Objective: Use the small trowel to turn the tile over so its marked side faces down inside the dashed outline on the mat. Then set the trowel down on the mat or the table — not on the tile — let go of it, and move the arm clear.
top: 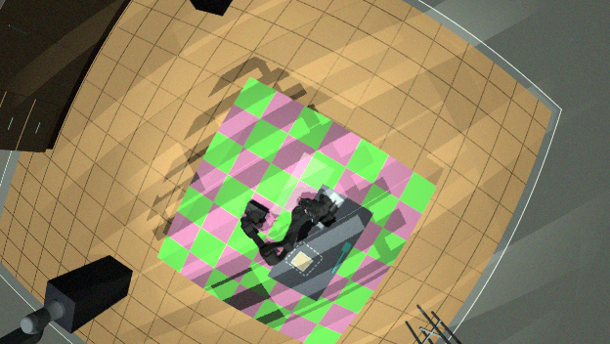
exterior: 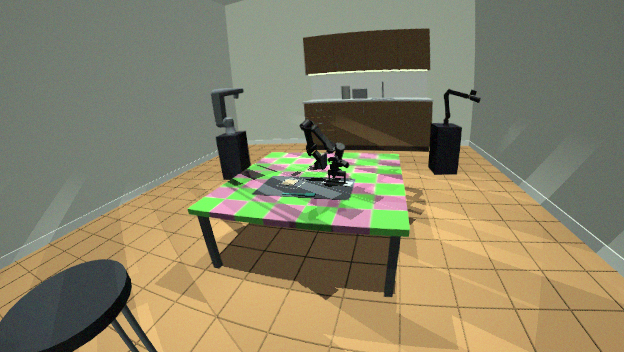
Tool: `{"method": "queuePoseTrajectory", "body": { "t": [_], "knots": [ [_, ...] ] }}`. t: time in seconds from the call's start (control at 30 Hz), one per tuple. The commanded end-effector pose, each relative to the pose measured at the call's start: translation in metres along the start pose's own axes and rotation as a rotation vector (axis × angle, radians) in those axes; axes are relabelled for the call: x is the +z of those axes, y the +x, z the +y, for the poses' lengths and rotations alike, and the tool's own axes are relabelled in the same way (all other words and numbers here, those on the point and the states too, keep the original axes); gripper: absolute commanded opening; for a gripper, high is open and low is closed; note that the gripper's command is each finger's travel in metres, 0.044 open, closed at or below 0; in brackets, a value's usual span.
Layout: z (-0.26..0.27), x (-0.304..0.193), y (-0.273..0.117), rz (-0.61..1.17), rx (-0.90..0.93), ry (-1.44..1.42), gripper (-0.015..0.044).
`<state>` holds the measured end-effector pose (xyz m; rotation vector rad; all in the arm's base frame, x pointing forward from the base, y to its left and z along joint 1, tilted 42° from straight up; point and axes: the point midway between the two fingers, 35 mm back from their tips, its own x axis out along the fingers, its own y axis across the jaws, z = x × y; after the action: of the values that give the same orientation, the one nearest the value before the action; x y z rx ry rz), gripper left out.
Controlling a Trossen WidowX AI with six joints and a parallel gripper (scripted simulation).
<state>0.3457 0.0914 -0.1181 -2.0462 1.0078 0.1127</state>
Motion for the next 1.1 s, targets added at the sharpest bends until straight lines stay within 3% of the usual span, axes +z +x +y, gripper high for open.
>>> {"method": "queuePoseTrajectory", "body": {
  "t": [0.0,0.03,0.43,1.07],
  "knots": [
    [0.001,0.001,0.001,-0.008,-0.007,0.004,0.0000],
    [0.001,0.001,0.001,-0.008,-0.007,0.004,0.0000],
    [0.001,0.001,0.001,-0.008,-0.007,0.004,0.0300],
    [0.002,0.005,-0.021,-0.016,0.002,0.013,0.0300]
  ]
}}
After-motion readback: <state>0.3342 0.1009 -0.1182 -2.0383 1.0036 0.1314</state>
